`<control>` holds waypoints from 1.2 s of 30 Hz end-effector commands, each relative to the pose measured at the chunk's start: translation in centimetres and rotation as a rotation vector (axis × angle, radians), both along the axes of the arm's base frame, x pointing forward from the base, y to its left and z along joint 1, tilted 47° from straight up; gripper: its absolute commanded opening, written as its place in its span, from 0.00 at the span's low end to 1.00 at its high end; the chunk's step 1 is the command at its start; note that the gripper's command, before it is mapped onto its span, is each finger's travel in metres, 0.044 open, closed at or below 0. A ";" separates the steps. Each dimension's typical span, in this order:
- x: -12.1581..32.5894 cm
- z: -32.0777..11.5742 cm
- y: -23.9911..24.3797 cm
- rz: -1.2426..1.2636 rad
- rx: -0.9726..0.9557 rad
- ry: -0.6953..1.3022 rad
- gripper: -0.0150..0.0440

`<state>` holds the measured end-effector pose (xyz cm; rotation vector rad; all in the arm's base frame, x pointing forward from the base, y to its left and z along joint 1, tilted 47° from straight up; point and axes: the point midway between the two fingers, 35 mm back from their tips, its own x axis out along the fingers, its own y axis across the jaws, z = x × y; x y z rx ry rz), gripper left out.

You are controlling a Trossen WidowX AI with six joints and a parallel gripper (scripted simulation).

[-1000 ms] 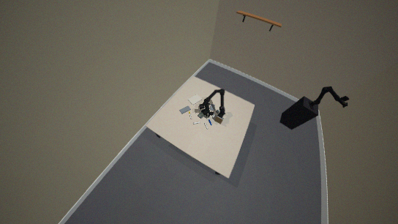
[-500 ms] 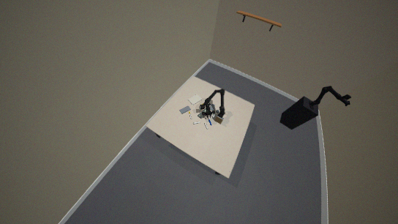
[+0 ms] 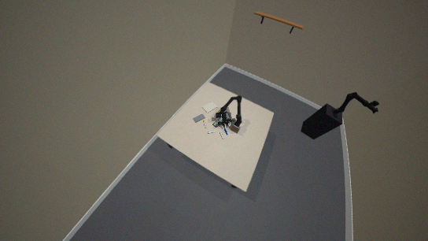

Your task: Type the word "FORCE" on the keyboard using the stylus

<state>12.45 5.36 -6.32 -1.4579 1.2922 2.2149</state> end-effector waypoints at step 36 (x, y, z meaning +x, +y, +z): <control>0.1 -1.8 -1.9 0.008 0.012 0.007 0.51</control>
